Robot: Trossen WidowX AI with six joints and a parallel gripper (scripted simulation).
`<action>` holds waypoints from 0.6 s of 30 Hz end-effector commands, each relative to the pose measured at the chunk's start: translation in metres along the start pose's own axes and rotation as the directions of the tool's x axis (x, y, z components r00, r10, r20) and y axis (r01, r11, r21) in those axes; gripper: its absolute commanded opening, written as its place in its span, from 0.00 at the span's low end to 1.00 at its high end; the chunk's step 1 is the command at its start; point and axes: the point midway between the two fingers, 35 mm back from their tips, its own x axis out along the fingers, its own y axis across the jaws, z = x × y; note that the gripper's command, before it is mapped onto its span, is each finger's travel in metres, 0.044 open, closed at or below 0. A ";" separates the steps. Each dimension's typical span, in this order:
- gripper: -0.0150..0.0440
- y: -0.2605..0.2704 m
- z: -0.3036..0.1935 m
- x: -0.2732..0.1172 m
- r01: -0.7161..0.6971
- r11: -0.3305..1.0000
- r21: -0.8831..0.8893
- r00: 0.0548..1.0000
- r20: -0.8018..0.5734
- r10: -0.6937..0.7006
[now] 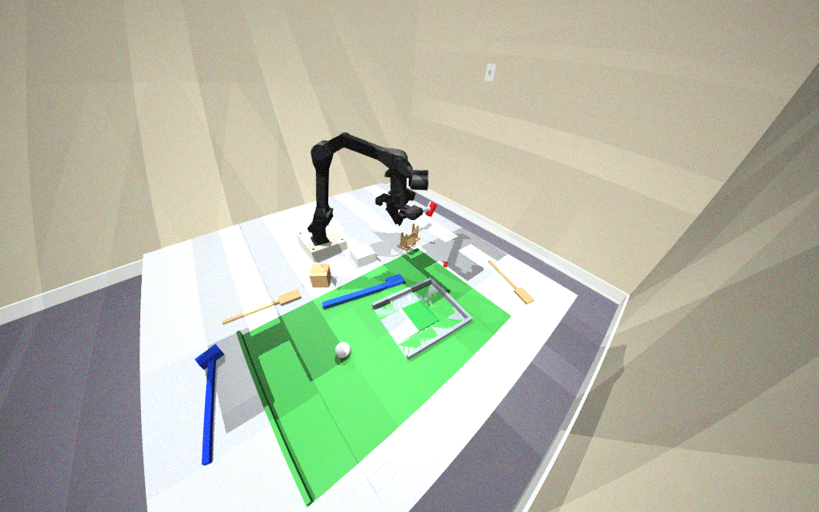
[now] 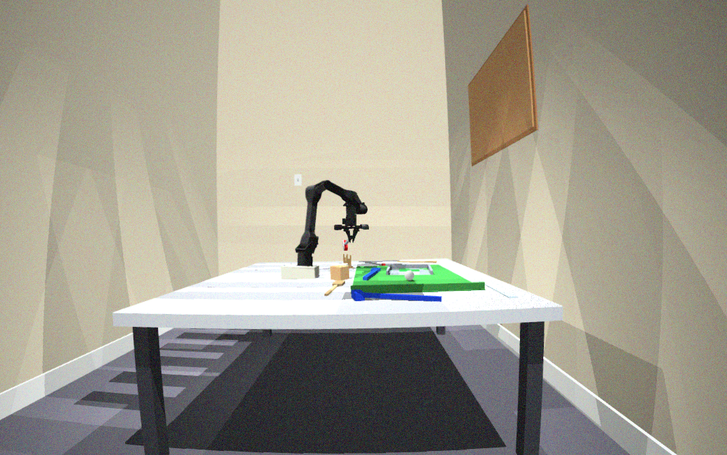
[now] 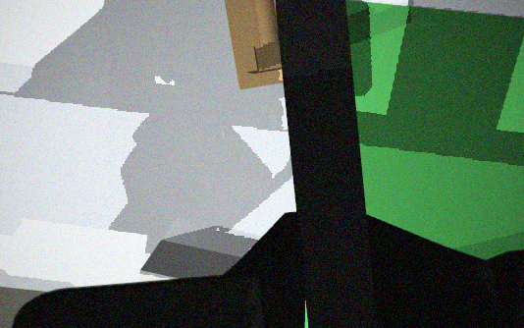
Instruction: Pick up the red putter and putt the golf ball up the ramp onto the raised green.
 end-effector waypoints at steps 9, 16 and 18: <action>0.25 -0.030 -0.055 -0.002 0.023 0.966 0.257 1.000 -0.009 -0.022; 0.25 -0.043 -0.090 -0.003 0.035 0.917 0.398 0.999 -0.021 -0.029; 0.25 -0.046 -0.100 -0.004 0.037 0.899 0.437 0.999 -0.025 -0.029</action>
